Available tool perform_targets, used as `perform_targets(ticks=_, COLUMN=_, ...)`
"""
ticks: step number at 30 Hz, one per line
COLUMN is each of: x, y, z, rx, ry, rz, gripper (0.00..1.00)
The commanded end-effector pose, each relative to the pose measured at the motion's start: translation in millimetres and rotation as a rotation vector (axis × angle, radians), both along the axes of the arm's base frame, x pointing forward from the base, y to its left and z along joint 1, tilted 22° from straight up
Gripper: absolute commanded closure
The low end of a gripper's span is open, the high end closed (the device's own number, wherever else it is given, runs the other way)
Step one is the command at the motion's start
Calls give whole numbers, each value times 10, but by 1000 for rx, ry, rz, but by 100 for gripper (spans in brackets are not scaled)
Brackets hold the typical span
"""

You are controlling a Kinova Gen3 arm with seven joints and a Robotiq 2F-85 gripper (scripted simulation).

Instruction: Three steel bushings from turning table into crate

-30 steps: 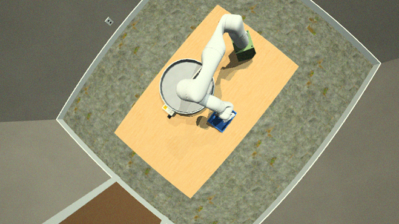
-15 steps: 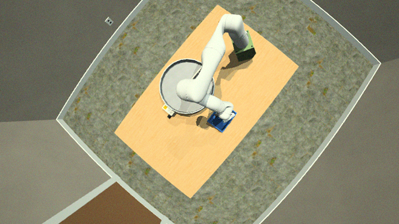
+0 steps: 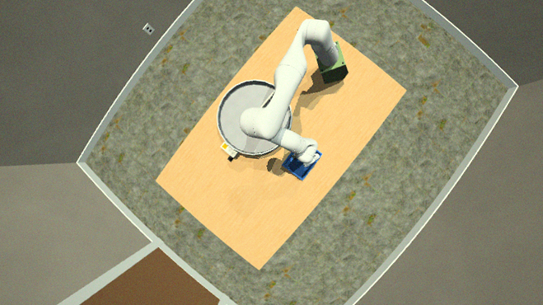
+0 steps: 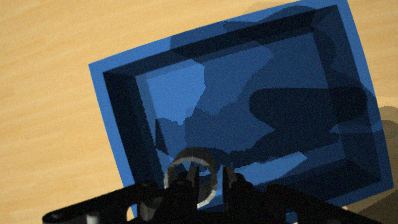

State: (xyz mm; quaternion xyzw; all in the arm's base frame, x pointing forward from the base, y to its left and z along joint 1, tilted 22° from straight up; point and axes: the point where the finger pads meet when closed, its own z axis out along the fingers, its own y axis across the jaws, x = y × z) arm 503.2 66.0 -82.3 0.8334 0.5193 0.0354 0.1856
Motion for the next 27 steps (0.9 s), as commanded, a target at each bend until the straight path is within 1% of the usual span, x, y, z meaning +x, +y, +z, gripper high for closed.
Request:
perform_targets(ticks=1, x=5, y=6, z=8, rx=1, ry=-2, rz=1, gripper=81)
perform_targets(ticks=10, x=5, y=6, z=8, rx=1, ry=-2, rz=1, gripper=81)
perform_targets(ticks=15, x=-10, y=20, z=53, rx=1, ry=-1, rz=1, gripper=81)
perform_targets(ticks=27, x=-10, y=20, z=53, rx=1, ry=-1, rz=1, gripper=81)
